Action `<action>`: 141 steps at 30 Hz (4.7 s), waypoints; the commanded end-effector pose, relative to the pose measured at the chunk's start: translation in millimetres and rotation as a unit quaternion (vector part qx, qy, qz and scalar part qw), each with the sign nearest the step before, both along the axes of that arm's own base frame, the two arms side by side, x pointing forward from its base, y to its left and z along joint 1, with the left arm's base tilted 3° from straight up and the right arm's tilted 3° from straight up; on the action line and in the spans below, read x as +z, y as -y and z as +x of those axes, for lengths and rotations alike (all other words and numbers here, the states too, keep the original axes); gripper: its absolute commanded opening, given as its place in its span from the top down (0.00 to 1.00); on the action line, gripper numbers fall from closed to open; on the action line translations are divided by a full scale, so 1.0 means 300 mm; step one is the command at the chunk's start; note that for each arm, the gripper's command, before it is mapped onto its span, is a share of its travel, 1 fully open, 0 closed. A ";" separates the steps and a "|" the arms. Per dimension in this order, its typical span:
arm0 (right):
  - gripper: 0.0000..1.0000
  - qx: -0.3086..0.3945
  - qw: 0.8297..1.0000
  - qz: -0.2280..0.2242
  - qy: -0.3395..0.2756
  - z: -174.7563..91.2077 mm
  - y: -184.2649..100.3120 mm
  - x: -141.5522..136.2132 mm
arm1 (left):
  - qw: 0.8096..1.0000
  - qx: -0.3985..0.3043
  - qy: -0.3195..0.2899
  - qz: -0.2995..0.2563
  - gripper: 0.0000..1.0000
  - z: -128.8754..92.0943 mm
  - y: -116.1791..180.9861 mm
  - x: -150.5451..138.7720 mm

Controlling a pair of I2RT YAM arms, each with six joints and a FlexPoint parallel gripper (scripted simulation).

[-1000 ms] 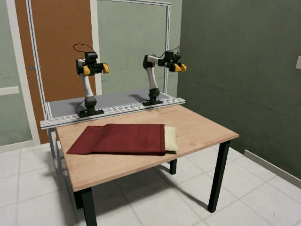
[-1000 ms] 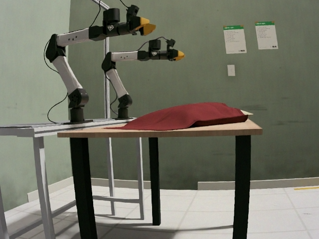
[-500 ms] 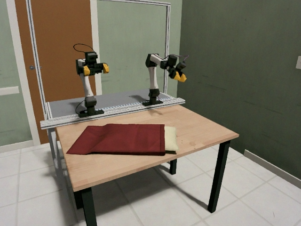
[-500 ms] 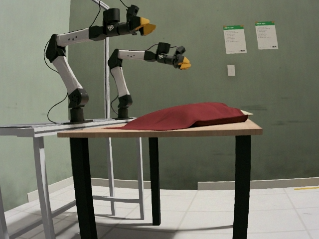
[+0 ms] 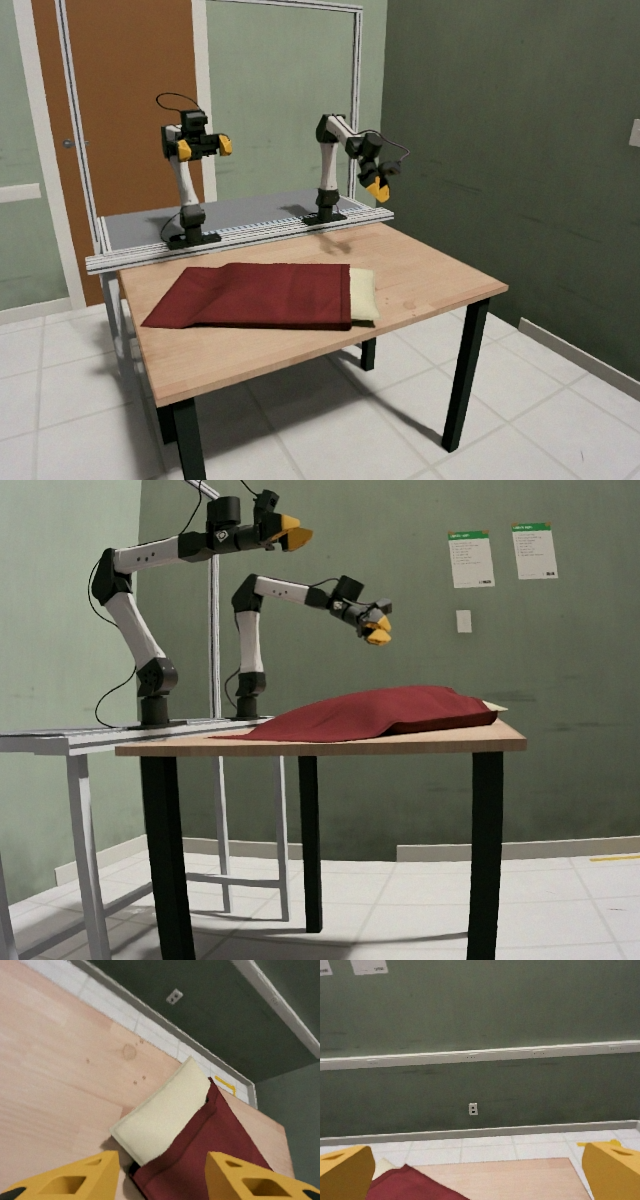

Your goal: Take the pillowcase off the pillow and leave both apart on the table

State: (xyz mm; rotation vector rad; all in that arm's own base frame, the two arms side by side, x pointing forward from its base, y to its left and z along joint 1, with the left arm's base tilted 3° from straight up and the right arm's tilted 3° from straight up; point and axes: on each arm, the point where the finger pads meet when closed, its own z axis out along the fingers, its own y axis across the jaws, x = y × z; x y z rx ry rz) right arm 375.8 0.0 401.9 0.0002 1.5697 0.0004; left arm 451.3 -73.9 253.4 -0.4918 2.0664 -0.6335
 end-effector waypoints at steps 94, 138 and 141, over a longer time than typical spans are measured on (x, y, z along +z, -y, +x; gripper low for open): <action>0.00 0.003 1.000 -0.004 0.004 -0.011 -0.001 0.026 | 0.937 0.084 -0.275 -0.196 0.55 0.213 0.303 -0.657; 0.00 0.003 1.000 -0.004 0.004 -0.011 -0.001 0.026 | 0.934 0.085 -0.291 -0.191 0.80 0.247 0.346 -0.779; 0.00 0.003 1.000 -0.004 0.004 -0.011 -0.001 0.026 | 0.934 0.084 -0.291 -0.191 0.80 0.247 0.346 -0.779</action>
